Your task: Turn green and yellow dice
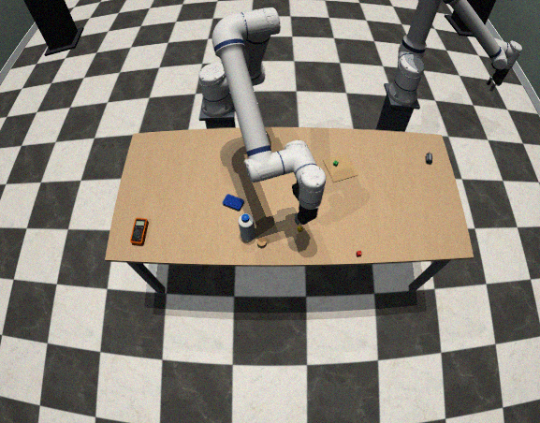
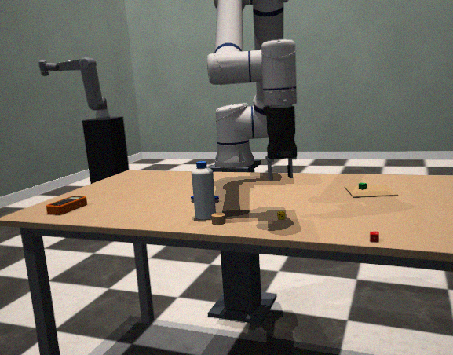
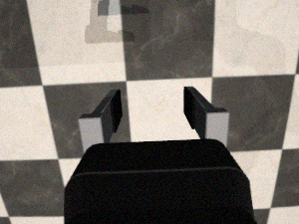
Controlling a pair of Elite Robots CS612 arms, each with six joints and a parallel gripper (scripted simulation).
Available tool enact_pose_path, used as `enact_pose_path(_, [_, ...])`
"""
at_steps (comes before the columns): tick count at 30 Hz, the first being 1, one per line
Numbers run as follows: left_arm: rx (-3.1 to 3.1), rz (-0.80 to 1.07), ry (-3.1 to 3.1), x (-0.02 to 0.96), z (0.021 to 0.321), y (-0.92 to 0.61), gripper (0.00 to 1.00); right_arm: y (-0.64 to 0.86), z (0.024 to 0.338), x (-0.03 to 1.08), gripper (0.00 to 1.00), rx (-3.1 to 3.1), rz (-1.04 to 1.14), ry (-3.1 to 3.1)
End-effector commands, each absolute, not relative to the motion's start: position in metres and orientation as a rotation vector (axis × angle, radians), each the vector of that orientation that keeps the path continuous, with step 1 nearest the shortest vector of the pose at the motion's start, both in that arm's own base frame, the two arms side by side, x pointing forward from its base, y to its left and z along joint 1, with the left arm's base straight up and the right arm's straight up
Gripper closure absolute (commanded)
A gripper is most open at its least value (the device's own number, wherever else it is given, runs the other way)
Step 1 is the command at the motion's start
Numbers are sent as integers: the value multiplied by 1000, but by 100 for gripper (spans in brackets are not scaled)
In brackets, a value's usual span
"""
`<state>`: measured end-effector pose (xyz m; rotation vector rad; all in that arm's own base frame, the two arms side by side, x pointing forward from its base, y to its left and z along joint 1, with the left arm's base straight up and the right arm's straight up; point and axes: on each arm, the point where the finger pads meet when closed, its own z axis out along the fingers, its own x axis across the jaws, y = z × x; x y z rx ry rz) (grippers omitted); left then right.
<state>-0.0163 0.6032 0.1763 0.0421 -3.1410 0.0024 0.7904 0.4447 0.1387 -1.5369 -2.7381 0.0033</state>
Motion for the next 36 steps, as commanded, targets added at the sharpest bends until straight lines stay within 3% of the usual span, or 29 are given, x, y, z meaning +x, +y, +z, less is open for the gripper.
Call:
enact_pose_path(1, [42, 0, -3141, -16, 177, 604, 0, 444, 139, 791, 0, -1479, 0, -2772])
enact_pose_path(36, [42, 0, -3141, -16, 177, 604, 0, 437, 108, 784, 0, 173, 0, -3137])
